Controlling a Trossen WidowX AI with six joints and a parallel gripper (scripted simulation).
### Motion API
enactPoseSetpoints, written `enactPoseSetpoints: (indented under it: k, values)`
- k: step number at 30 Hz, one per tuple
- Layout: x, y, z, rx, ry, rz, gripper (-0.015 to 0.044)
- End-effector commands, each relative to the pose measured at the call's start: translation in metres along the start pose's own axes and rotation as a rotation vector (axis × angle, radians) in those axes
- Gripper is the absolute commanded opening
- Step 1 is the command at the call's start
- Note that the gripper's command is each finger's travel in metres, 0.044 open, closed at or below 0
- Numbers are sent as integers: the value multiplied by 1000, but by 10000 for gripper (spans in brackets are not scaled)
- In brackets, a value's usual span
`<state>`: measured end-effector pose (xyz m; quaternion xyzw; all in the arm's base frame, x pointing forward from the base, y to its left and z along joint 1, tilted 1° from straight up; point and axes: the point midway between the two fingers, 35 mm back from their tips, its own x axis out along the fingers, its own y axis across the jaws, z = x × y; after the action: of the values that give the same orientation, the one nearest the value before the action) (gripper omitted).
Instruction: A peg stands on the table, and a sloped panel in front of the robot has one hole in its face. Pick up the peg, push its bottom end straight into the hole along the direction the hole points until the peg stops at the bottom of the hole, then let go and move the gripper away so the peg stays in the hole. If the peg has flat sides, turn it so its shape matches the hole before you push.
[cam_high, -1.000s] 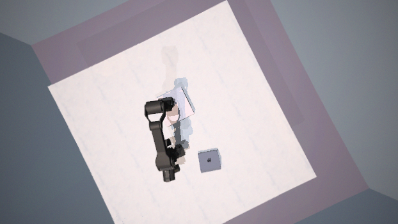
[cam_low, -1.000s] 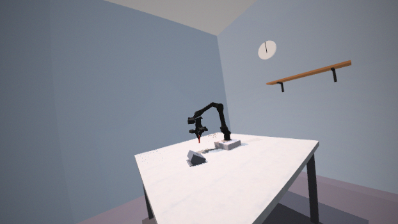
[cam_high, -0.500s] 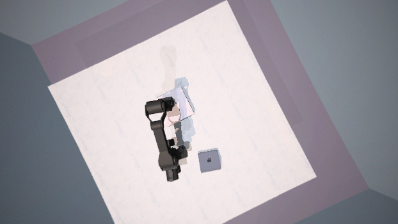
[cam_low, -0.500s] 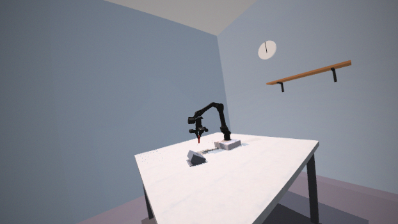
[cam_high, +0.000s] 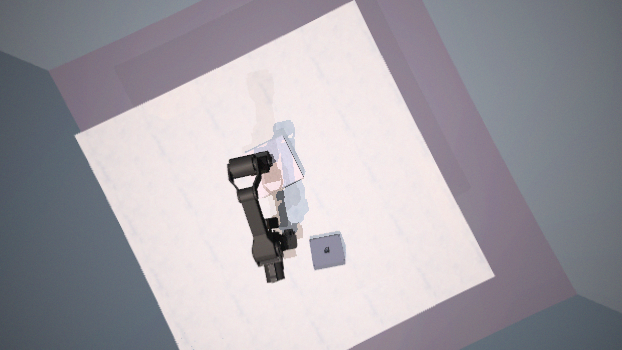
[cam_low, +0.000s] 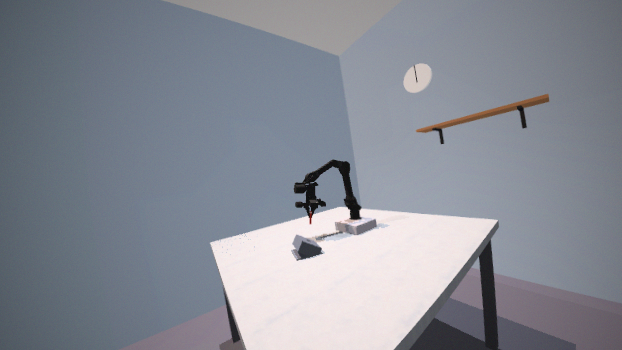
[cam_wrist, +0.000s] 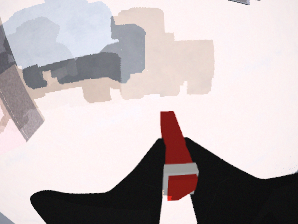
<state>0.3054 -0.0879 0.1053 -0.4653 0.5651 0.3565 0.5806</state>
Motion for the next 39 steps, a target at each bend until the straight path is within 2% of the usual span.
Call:
enactPoseSetpoints:
  k: [1, 39]
  values:
    - [-1, -1, 3, 27, 5, -9, 0]
    - [-6, -9, 35, 301, 4, -86, 0]
